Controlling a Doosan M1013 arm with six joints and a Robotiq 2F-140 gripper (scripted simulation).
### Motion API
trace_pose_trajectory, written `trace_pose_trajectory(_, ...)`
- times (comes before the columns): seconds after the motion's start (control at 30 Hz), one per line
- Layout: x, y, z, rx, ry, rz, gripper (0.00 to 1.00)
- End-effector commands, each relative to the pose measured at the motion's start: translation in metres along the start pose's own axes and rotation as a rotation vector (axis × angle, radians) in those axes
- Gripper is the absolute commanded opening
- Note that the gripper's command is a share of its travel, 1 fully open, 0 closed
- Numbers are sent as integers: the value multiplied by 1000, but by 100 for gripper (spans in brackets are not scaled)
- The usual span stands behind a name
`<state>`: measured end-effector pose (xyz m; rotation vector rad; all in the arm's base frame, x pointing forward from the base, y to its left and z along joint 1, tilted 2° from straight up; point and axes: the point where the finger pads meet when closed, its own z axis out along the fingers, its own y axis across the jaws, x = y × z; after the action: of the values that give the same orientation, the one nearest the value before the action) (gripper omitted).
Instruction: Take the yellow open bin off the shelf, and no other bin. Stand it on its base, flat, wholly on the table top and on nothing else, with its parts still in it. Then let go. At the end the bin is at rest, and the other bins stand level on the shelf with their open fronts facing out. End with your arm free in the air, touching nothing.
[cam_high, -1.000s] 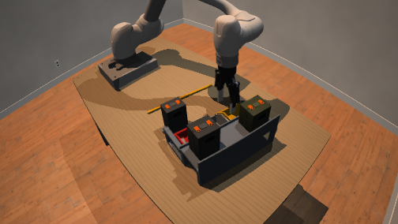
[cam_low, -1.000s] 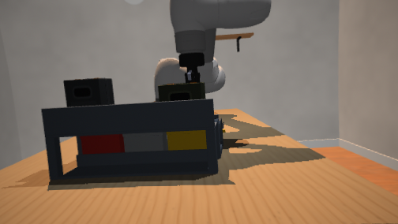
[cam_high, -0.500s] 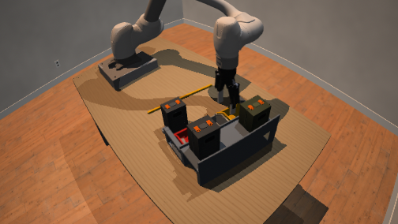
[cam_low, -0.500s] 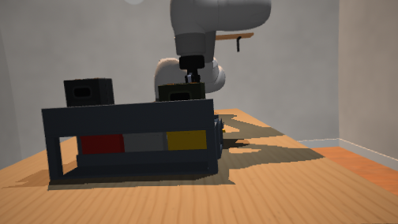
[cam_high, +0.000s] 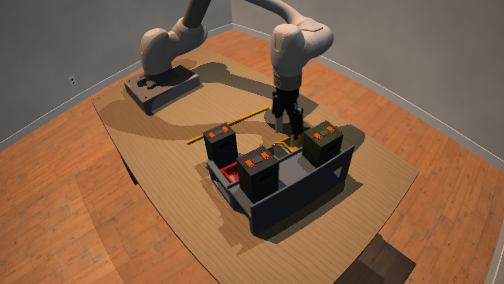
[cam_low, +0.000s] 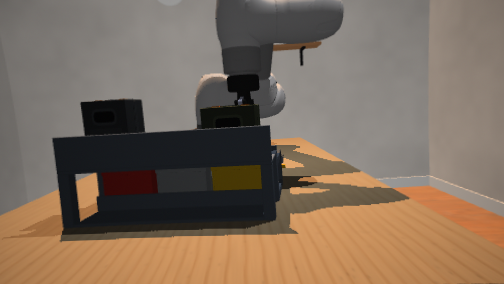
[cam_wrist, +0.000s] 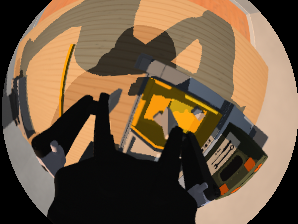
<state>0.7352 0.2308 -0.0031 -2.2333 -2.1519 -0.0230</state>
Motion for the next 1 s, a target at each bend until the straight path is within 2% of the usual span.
trace_pose_trajectory(0.0, 0, 0, 0, 0, 0, 0, 57)
trace_pose_trajectory(0.17, 0, 0, 5, 0, 0, 0, 57)
trace_pose_trajectory(0.97, 0, 0, 5, 0, 0, 0, 57)
